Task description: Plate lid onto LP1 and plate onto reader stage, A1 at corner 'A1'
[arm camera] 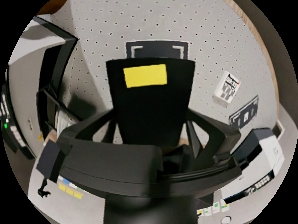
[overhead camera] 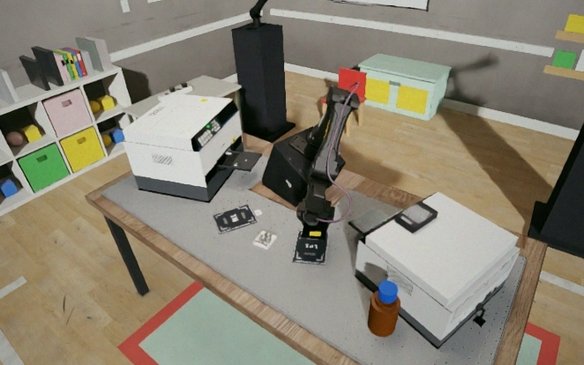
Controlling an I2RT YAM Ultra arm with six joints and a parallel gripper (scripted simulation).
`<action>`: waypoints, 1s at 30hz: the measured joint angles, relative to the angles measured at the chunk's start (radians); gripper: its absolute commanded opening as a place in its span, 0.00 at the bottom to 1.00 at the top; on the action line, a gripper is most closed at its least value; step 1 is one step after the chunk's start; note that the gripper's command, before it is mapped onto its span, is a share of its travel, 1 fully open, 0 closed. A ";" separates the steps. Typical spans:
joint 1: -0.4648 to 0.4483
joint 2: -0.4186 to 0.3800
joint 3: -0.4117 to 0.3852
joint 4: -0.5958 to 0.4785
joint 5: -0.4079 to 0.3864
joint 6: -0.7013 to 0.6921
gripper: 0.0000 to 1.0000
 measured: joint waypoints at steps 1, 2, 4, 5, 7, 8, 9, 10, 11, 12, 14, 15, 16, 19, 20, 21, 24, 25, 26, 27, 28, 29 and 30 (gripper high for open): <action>-0.008 0.005 0.000 0.003 -0.002 -0.014 0.85; -0.016 0.010 0.000 0.006 -0.005 -0.027 0.85; -0.035 0.020 0.000 0.010 -0.010 -0.053 0.85; -0.043 0.024 0.000 0.012 -0.011 -0.063 0.85; -0.052 0.026 0.000 0.012 -0.011 -0.077 0.85; -0.053 0.026 0.000 0.014 -0.012 -0.083 0.85; -0.053 0.026 0.000 0.014 -0.013 -0.088 0.85; -0.053 0.026 0.000 0.013 -0.015 -0.091 0.85; -0.053 0.026 0.000 0.013 -0.016 -0.094 0.85; -0.053 0.026 0.000 0.013 -0.017 -0.096 0.85; -0.053 0.026 0.000 0.013 -0.018 -0.099 0.85; -0.053 0.026 0.000 0.013 -0.019 -0.100 0.85; -0.053 0.026 0.000 0.013 -0.019 -0.100 0.85; -0.053 0.026 0.000 0.013 -0.019 -0.100 0.85; -0.053 0.026 0.000 0.013 -0.019 -0.100 0.85; -0.053 0.026 0.000 0.013 -0.019 -0.100 0.85; -0.053 0.026 0.000 0.013 -0.019 -0.099 0.85; -0.053 0.026 0.000 0.012 -0.019 -0.098 0.85; -0.053 0.026 0.000 0.012 -0.019 -0.097 0.85; -0.053 0.026 0.000 0.012 -0.019 -0.097 0.85; -0.053 0.026 0.000 0.012 -0.019 -0.096 0.85; -0.053 0.026 0.000 0.011 -0.019 -0.095 0.85; -0.053 0.026 0.001 0.010 -0.019 -0.095 0.85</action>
